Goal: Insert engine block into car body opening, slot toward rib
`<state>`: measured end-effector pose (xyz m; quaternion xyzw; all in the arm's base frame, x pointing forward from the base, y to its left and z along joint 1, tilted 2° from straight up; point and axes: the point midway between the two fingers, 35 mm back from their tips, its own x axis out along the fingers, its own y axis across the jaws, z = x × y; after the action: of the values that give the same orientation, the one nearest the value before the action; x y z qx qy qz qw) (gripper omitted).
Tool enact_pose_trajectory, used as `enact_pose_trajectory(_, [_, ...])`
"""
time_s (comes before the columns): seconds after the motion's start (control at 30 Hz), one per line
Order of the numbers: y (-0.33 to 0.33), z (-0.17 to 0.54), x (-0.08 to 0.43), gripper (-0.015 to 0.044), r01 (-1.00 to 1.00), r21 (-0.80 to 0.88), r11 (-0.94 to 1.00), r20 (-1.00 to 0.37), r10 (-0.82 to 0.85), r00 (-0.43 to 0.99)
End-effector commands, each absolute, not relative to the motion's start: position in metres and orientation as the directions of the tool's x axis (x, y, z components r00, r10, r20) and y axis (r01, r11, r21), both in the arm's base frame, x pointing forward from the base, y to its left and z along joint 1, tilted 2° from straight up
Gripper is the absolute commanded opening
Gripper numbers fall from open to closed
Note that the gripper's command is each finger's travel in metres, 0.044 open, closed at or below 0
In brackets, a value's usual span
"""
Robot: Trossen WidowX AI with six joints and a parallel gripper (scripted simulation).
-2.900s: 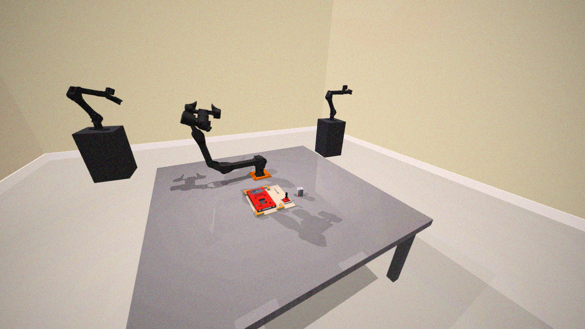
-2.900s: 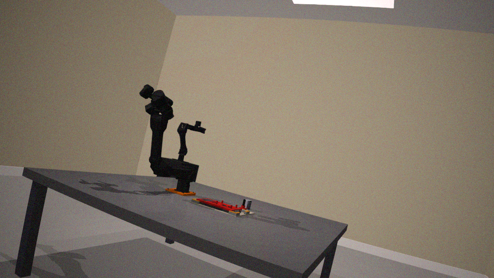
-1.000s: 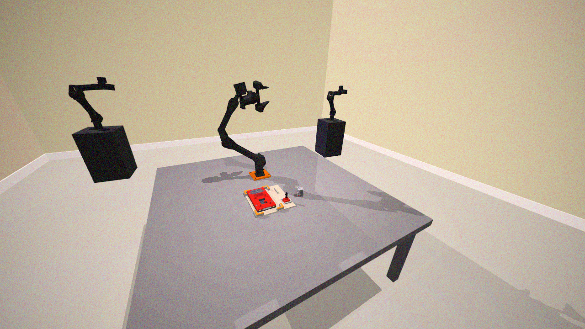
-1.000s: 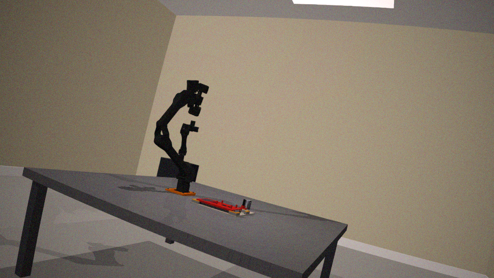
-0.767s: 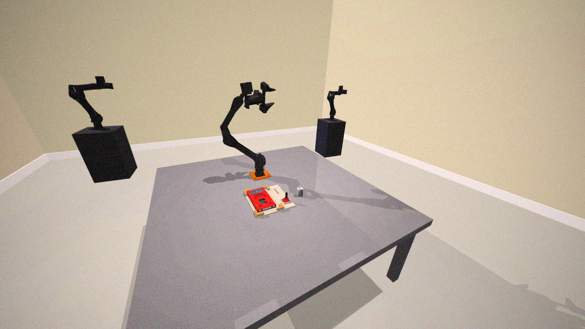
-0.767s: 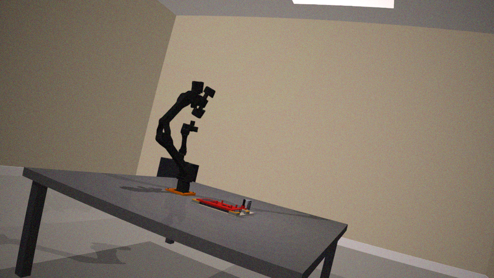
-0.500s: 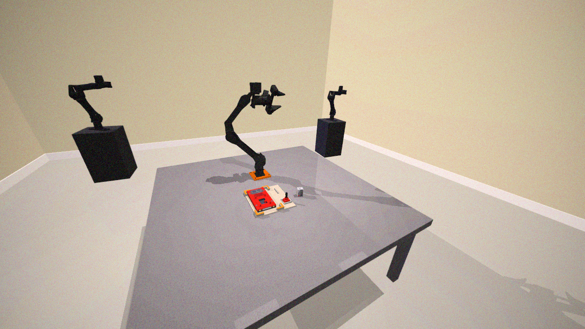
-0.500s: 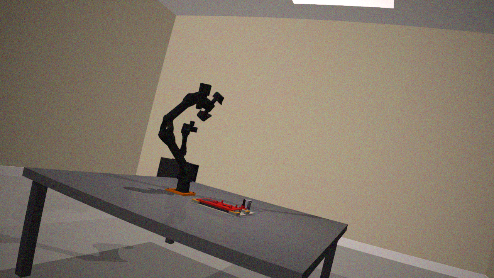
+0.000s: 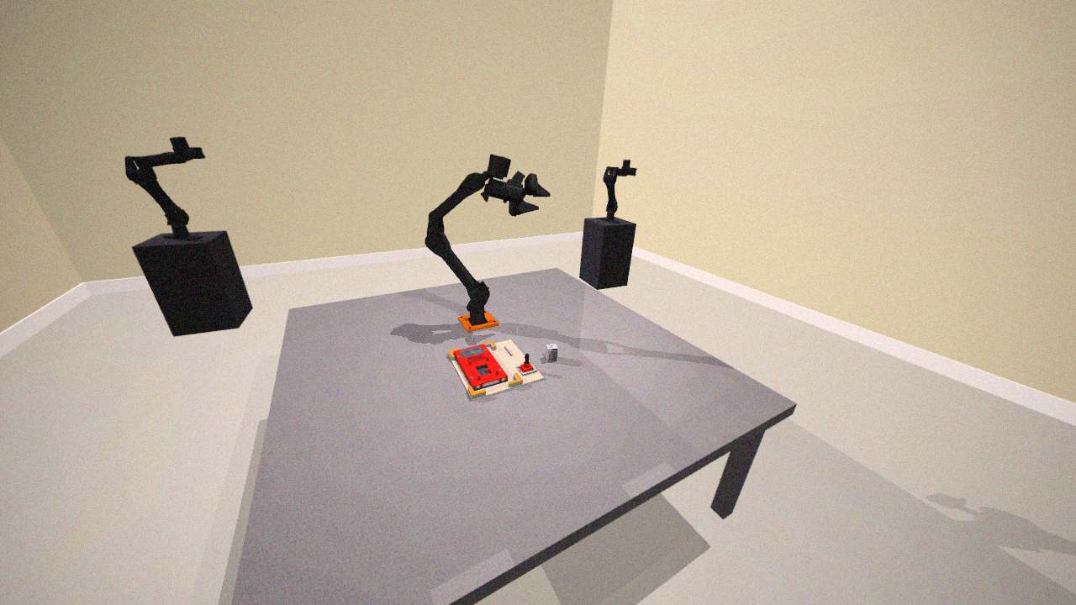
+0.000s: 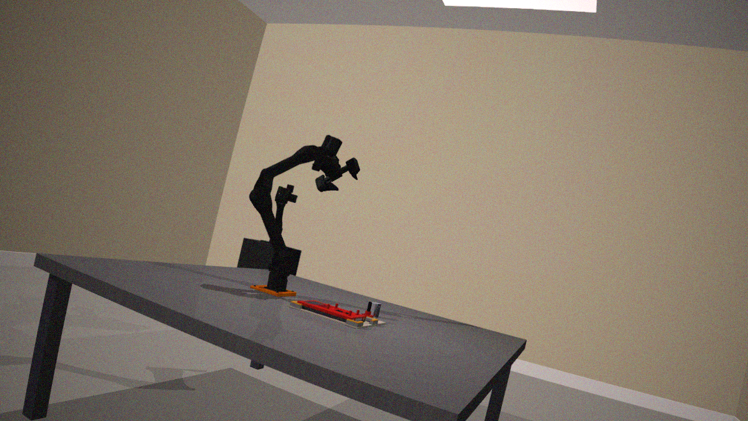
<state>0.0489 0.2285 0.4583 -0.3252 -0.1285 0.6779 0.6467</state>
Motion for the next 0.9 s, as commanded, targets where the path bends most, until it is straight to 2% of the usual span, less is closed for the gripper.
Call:
enact_pose_trajectory(0.0, [0.239,0.444,0.067,0.0440,-0.849,-0.518,-0.101,-0.331,0.939,0.091])
enact_pose_trajectory(0.43, [0.264,0.398,0.127,0.0440,-0.966,-0.243,0.086,-0.516,0.832,0.204])
enact_pose_trajectory(0.87, [0.270,0.350,0.191,0.0440,-0.928,-0.014,0.373,-0.660,0.693,0.289])
